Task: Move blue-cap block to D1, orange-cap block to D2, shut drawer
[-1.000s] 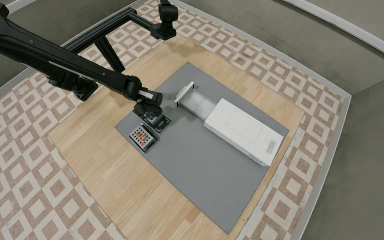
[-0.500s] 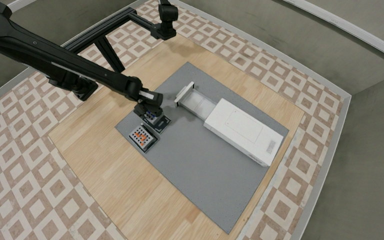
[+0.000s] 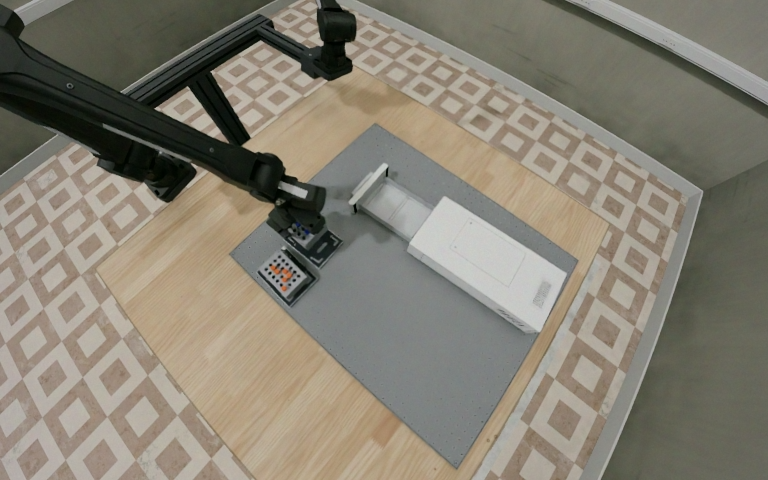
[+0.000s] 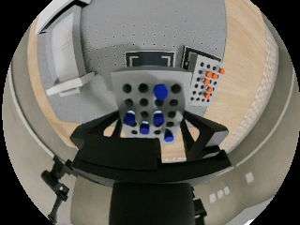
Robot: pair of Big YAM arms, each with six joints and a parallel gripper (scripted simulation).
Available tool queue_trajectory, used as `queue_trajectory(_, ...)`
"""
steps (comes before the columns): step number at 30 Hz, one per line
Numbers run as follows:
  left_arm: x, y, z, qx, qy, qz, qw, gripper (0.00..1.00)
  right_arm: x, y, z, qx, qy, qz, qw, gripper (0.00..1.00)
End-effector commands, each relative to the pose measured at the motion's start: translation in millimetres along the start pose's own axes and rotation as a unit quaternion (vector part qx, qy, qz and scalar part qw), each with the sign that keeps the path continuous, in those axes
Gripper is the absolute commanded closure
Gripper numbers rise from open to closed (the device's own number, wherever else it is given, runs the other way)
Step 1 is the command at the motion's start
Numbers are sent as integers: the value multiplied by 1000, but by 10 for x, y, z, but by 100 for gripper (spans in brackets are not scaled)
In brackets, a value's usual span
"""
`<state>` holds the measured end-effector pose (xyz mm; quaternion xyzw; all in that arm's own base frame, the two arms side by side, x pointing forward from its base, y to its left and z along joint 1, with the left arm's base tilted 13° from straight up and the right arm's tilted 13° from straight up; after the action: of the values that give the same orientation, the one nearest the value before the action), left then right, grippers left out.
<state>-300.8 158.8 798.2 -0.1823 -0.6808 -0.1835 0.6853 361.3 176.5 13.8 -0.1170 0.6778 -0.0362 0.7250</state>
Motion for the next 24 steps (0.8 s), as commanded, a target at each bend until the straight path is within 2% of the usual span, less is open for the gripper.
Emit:
queue_trajectory(1,79,19,-207,-1,18,0,1000,100,-303,92,245,-3,-40,17,999,100)
queue_trajectory(24,79,19,-207,-1,18,0,1000,100,-320,104,243,-3,-41,17,999,100)
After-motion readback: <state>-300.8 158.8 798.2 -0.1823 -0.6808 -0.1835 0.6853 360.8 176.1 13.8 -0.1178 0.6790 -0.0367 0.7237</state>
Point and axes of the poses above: on each arm, the point where the finger pads meet when closed, its own x axis out along the fingers, its own y axis across the jaws, z = x × y, the point moved 8 cm from there along -x, back along the fingers, and after that the axes turned 2 degrees about -x, right-handed, at the moved point
